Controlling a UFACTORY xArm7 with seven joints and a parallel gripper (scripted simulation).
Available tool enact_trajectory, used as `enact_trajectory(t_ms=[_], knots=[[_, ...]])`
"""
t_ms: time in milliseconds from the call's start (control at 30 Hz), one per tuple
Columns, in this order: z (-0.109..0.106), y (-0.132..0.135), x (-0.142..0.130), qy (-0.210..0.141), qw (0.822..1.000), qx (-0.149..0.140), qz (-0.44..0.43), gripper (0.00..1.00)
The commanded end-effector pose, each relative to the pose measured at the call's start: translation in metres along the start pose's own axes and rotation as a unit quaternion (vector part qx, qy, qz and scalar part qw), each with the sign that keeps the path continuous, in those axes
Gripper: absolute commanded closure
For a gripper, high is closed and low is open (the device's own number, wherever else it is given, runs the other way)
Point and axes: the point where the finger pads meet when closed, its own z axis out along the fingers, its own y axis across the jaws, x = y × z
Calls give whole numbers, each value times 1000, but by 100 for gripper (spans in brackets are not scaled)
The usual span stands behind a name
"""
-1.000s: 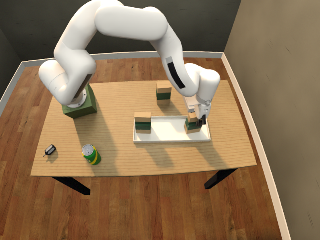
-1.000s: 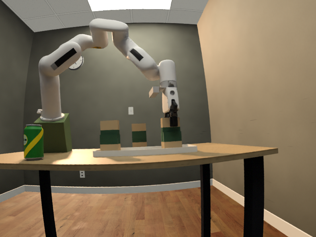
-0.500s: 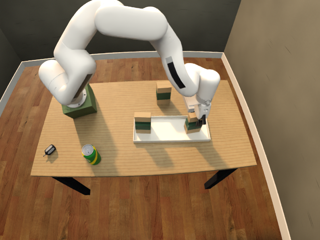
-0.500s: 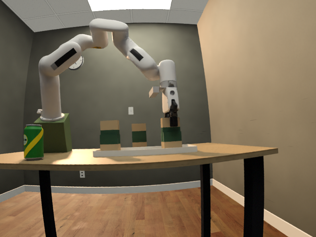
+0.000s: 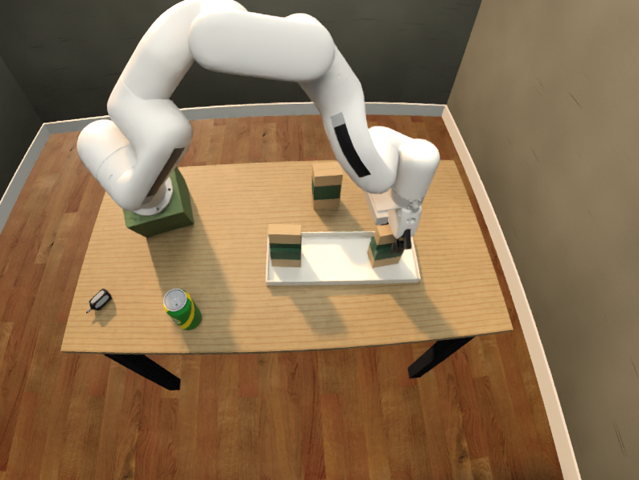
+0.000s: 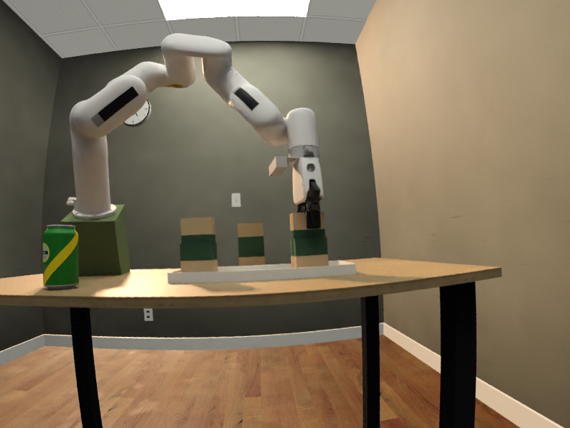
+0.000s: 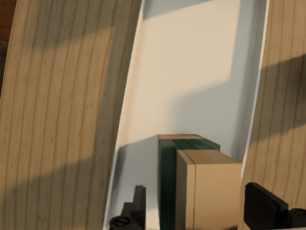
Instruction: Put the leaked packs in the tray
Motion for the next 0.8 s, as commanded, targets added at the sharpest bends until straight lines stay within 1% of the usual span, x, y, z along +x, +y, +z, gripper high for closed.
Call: enact_trajectory(t_ms=[0, 133, 167, 233, 333, 400, 467, 767], knots=[[-2, 0, -2, -2, 1000, 0, 0, 15], [-2, 0, -2, -2, 1000, 0, 0, 15], [-6, 0, -2, -2, 1000, 0, 0, 15], [-23, 0, -2, -2, 1000, 0, 0, 15], [-65, 0, -1, -2, 1000, 0, 0, 15], [-83, 0, -1, -2, 1000, 0, 0, 15], [-87, 0, -1, -2, 1000, 0, 0, 15], [-87, 0, -1, -2, 1000, 0, 0, 15]])
